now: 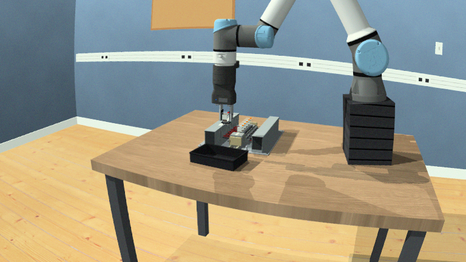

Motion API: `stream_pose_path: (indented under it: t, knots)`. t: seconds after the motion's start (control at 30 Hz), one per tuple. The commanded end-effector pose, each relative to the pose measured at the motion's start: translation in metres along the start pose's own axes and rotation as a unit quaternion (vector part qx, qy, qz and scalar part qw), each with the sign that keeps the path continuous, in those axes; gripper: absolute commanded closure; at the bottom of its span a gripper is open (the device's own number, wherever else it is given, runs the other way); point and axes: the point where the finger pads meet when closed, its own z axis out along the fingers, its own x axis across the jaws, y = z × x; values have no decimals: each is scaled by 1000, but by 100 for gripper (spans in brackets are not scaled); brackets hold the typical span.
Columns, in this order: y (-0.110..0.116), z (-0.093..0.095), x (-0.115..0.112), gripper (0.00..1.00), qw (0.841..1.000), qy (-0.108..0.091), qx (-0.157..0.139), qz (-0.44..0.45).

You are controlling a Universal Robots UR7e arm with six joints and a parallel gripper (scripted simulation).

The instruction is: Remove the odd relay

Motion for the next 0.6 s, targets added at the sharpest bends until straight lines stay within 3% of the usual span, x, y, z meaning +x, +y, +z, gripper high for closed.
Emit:
stream_pose_path:
  t: [0.0,0.57]
  knots:
    - [19,0,-1,100,1000,-1,0,0]
    - [57,0,-2,100,1000,-1,0,0]
